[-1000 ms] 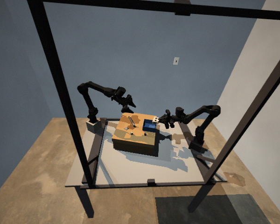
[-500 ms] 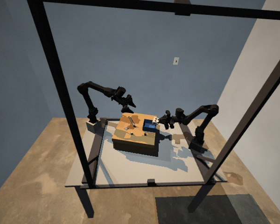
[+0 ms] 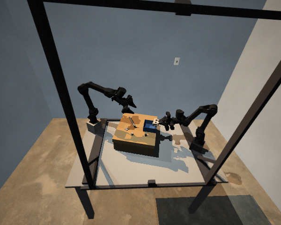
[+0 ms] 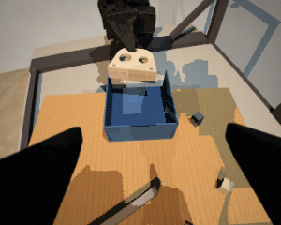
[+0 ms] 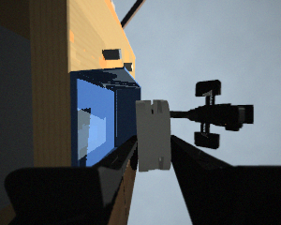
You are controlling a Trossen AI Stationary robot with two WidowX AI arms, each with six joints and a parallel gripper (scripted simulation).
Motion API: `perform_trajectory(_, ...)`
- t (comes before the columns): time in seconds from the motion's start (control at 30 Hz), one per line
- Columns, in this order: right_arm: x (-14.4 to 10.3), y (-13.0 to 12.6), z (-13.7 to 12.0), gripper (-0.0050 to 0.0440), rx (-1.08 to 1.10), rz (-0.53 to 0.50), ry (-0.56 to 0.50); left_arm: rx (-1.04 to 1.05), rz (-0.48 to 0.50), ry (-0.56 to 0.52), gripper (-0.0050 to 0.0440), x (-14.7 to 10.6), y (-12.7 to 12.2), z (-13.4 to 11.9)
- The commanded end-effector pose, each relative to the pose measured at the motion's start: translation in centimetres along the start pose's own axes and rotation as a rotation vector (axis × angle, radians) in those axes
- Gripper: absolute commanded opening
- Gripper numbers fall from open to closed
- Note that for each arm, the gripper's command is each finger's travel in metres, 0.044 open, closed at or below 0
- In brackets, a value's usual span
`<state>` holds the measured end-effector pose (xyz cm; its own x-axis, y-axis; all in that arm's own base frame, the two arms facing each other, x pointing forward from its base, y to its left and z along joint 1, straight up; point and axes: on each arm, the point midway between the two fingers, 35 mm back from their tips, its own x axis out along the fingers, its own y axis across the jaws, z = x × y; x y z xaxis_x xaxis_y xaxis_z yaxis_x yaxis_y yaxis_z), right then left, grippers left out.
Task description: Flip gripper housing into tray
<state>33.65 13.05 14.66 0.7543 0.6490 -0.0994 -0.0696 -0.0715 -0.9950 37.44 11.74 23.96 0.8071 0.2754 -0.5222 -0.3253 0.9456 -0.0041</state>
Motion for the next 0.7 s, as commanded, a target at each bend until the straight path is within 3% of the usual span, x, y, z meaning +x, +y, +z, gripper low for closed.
perform_trajectory(0.0,0.1,0.0,0.0,0.0113,0.000,-0.009,-0.003,0.005,-0.003,-0.024,0.0435,-0.5,0.0,0.7)
perform_trajectory(0.67,0.4,1.3,-0.1,0.0113,0.000,-0.009,-0.003,0.005,-0.003,-0.024,0.0435,-0.5,0.0,0.7)
